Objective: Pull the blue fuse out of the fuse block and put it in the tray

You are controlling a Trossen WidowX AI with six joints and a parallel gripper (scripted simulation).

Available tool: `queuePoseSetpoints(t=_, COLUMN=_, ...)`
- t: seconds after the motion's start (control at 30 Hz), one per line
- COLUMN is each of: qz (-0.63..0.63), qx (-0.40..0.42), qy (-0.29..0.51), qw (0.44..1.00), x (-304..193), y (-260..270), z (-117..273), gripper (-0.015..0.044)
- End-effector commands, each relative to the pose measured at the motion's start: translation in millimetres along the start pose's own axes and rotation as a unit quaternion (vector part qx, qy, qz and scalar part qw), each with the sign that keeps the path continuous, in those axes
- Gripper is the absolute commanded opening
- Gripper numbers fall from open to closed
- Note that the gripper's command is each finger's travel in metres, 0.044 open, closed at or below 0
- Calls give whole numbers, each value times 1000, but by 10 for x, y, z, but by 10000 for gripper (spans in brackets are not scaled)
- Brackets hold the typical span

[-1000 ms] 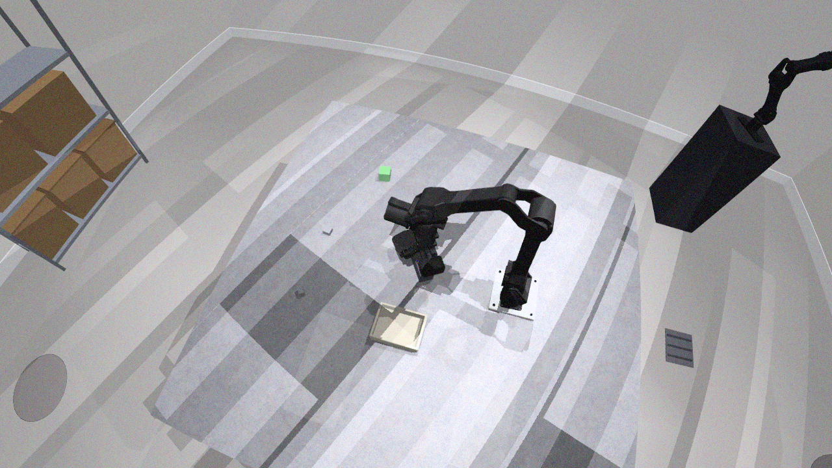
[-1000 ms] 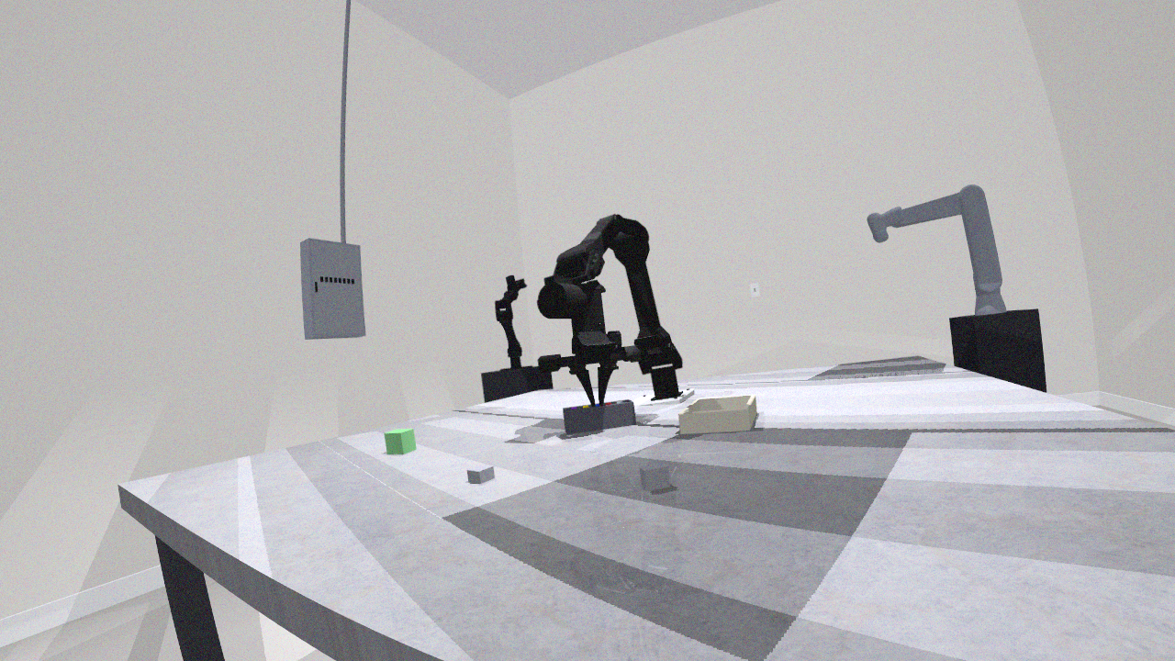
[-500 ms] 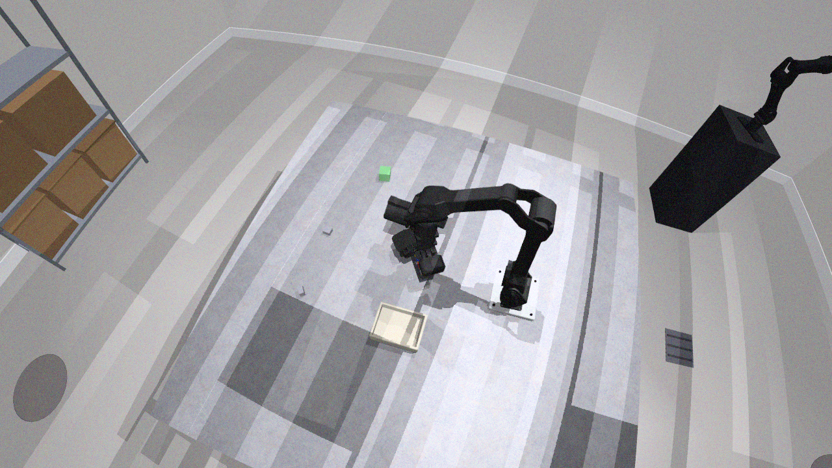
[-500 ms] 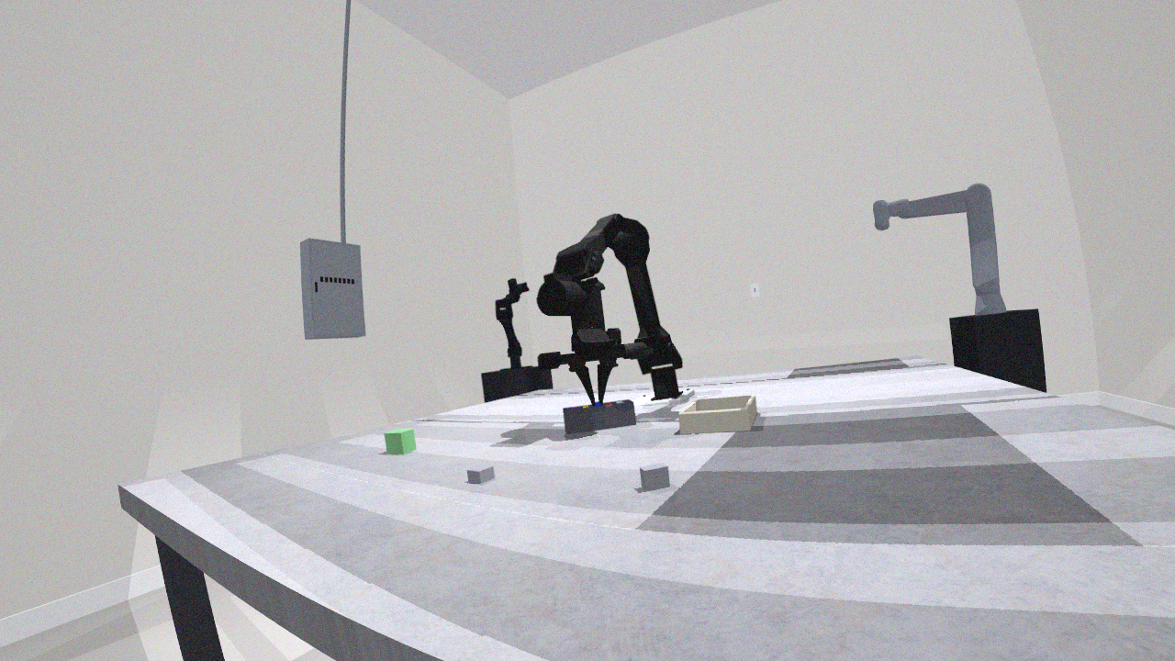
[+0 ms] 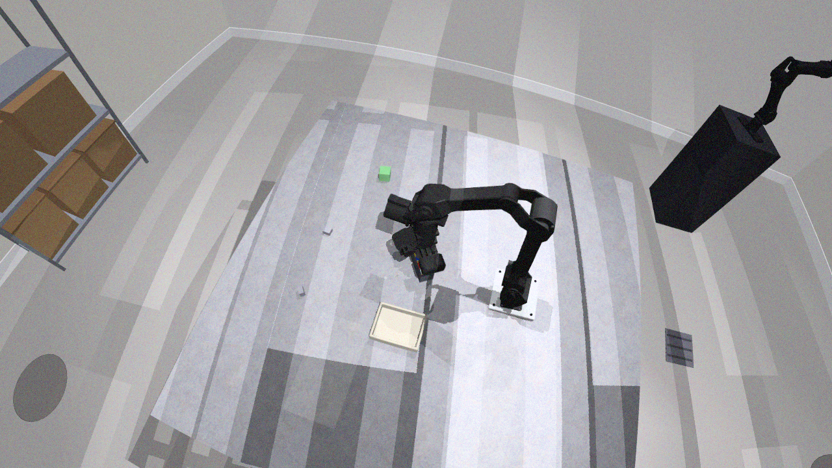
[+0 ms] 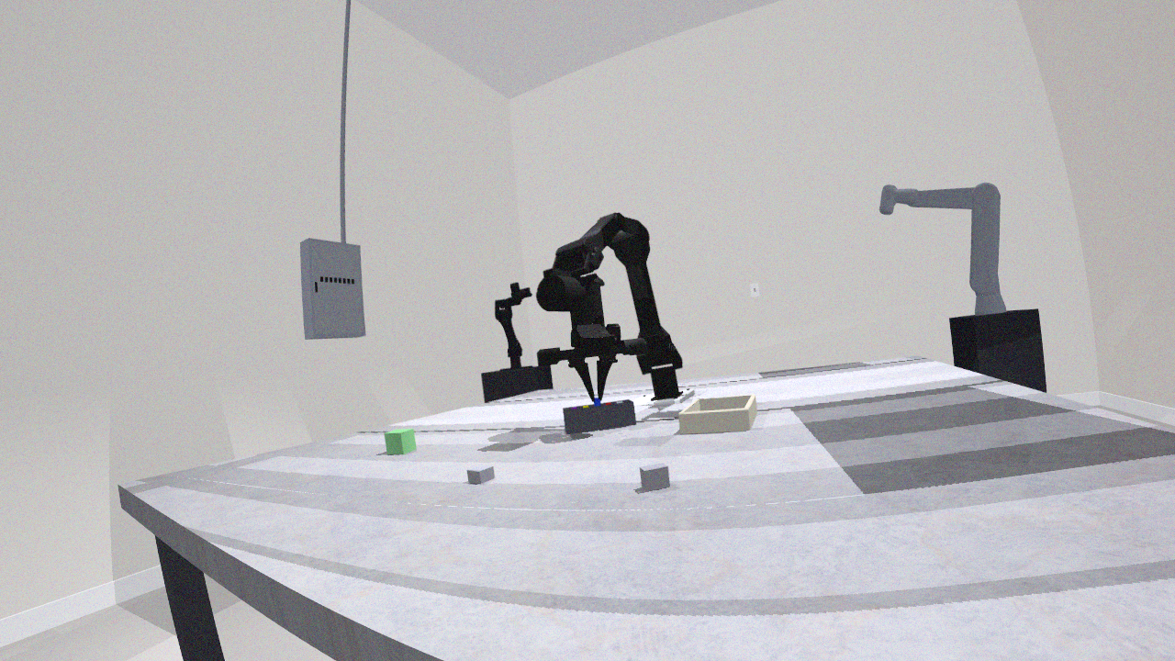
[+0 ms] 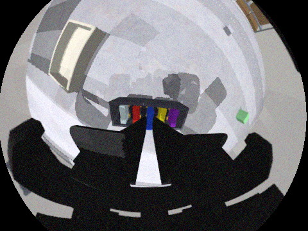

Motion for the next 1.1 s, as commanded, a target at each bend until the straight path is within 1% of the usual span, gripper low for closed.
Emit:
queuePoseSetpoints(t=0.0, qz=0, qx=0, qy=-2, qw=1000, x=5, y=-1, z=31, gripper=0)
queuePoseSetpoints(t=1.07, qz=1, qx=1, qy=-2, qw=1000, x=4, y=0, z=189, gripper=0)
Point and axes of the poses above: the point midway between the two fingers, 35 mm back from their tips, its own z axis back along the fingers, its own y axis across the jaws, x = y × z, the point moved 2 cm from there along z, back along the fingers, and after that the axes turned 6 degrees about -z, right-handed, at the moved point
